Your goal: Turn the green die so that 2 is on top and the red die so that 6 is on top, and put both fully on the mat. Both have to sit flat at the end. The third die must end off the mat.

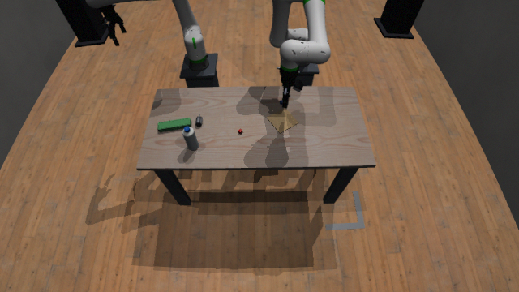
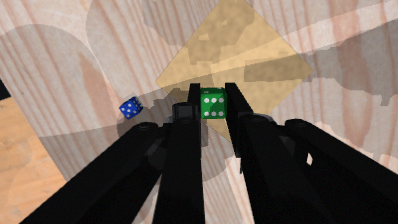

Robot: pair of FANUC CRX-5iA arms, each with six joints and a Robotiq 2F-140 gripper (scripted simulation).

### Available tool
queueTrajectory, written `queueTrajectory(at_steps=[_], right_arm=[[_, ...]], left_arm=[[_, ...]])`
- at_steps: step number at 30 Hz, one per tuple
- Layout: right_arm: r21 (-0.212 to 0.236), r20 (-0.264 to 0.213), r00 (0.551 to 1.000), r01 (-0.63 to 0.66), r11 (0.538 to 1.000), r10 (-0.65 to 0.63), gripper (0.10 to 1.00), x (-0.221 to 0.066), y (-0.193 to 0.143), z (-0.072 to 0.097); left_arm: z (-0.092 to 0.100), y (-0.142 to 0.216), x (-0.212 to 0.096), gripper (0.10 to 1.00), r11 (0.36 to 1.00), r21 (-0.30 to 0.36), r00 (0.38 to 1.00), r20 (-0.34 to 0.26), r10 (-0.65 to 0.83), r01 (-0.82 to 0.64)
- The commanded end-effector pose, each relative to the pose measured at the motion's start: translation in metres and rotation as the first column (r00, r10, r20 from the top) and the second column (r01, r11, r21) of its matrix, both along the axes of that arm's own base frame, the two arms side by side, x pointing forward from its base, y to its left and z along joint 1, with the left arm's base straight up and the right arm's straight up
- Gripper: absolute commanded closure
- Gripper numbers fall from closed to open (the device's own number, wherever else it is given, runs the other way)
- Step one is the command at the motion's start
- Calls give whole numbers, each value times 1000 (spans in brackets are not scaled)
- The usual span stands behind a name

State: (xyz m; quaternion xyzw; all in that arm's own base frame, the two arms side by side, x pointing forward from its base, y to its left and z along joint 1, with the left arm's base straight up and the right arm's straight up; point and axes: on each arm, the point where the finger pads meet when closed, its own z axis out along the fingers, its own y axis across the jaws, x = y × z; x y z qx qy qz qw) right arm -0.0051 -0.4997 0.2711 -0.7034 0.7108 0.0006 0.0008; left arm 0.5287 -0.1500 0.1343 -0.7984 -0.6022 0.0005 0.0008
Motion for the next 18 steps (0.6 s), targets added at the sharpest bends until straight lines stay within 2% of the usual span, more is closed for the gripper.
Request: queueTrajectory(at_steps=[1,12,14,18], right_arm=[[-2,0,1000,0,1000,0,98,0,0,1],[-2,0,1000,0,1000,0,98,0,0,1],[-2,0,1000,0,1000,0,98,0,0,1],[-2,0,1000,0,1000,0,98,0,0,1]], left_arm=[[-5,0,0,914,1000,-1,1000,2,0,0],[-53,0,0,914,1000,-1,1000,2,0,0],[-53,0,0,914,1000,-1,1000,2,0,0],[-71,0,0,914,1000,-1,1000,2,0,0]])
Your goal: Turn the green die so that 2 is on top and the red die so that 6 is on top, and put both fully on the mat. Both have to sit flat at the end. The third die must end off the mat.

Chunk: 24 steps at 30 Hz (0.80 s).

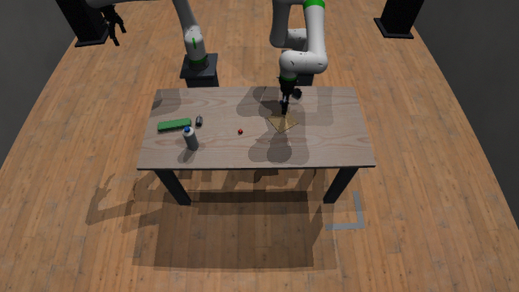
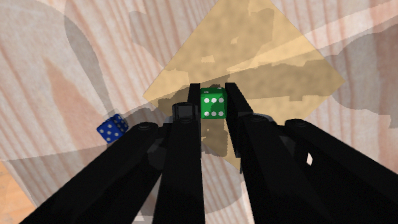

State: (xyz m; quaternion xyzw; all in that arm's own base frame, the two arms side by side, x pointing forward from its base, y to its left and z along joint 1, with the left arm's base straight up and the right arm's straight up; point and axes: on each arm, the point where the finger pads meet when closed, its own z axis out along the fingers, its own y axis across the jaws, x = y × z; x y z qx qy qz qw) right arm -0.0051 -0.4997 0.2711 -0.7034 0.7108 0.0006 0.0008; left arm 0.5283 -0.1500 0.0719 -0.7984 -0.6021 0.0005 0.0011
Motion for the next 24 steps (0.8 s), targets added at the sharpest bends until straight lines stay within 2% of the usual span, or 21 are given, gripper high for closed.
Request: queueTrajectory(at_steps=[1,8,24], right_arm=[[-2,0,1000,0,1000,0,98,0,0,1],[-2,0,1000,0,1000,0,98,0,0,1],[-2,0,1000,0,1000,0,98,0,0,1]], left_arm=[[-12,0,1,914,1000,-1,1000,2,0,0],[-28,0,1,914,1000,-1,1000,2,0,0],[-29,0,1,914,1000,-1,1000,2,0,0]])
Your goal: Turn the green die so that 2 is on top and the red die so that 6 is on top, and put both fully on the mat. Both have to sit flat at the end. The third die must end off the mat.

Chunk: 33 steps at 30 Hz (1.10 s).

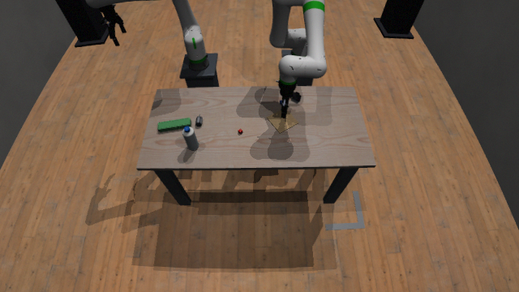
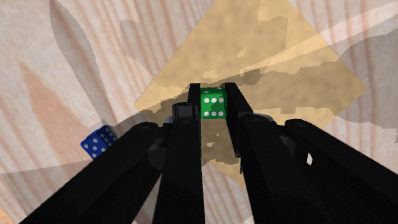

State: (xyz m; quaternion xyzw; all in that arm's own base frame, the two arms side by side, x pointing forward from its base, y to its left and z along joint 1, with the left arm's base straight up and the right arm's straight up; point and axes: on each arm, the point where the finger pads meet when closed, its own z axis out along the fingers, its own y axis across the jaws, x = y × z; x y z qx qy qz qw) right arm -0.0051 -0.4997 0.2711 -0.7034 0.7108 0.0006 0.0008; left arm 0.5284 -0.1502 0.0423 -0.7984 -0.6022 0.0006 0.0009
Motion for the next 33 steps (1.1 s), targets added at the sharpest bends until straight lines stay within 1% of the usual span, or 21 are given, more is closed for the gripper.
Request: queueTrajectory(at_steps=[1,33], right_arm=[[-2,0,1000,0,1000,0,98,0,0,1],[-2,0,1000,0,1000,0,98,0,0,1]], left_arm=[[1,0,1,914,1000,-1,1000,2,0,0],[-3,0,1,914,1000,-1,1000,2,0,0]])
